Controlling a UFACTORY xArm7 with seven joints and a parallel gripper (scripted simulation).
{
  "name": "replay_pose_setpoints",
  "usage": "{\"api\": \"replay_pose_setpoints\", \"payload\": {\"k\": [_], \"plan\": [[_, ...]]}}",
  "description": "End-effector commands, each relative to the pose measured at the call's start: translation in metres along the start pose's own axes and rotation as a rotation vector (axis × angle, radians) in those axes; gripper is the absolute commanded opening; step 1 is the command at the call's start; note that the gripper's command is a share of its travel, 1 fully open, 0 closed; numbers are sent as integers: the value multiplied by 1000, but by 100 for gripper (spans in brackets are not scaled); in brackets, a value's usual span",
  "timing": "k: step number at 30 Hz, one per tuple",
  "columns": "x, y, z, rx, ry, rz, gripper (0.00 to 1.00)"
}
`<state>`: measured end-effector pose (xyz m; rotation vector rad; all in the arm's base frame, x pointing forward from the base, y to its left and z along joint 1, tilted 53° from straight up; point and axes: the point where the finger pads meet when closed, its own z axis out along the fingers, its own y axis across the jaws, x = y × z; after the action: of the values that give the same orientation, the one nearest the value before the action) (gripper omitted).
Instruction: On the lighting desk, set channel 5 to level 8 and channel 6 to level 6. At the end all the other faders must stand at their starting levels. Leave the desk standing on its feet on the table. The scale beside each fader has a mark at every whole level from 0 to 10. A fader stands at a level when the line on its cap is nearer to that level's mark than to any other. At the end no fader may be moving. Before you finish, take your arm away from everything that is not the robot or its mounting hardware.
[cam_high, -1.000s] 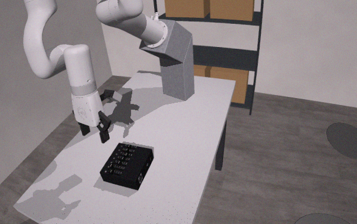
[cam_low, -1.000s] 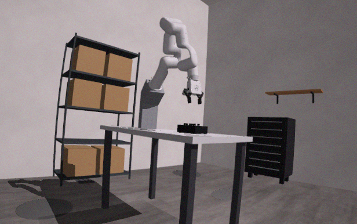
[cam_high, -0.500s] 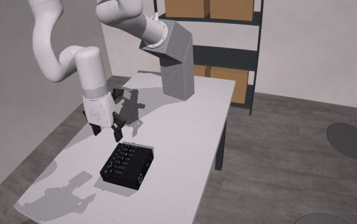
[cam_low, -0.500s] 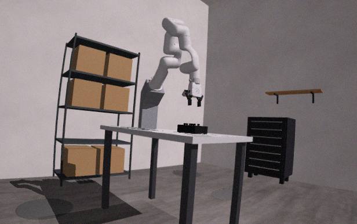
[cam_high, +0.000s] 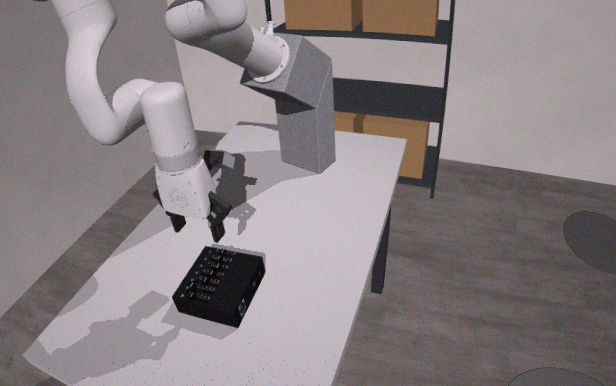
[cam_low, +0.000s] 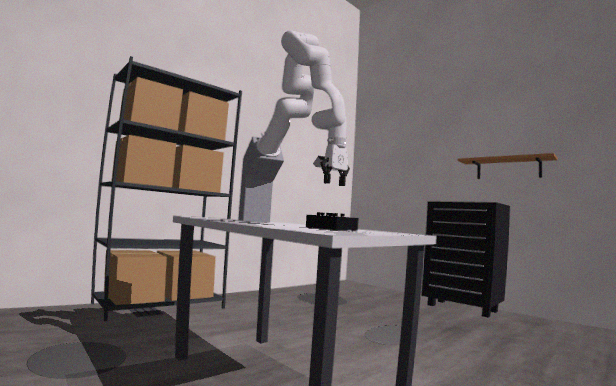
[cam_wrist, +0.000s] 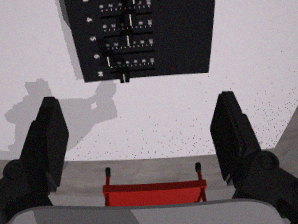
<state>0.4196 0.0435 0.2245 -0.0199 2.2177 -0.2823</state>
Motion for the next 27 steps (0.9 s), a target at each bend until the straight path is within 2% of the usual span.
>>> {"api": "replay_pose_setpoints", "payload": {"k": [1,21,24,27], "plan": [[6,5,1,1,13,-15,100],[6,5,1,1,17,-5,100],[6,-3,0,-9,46,118,100],[5,-20,-4,-36,98,356,100]]}}
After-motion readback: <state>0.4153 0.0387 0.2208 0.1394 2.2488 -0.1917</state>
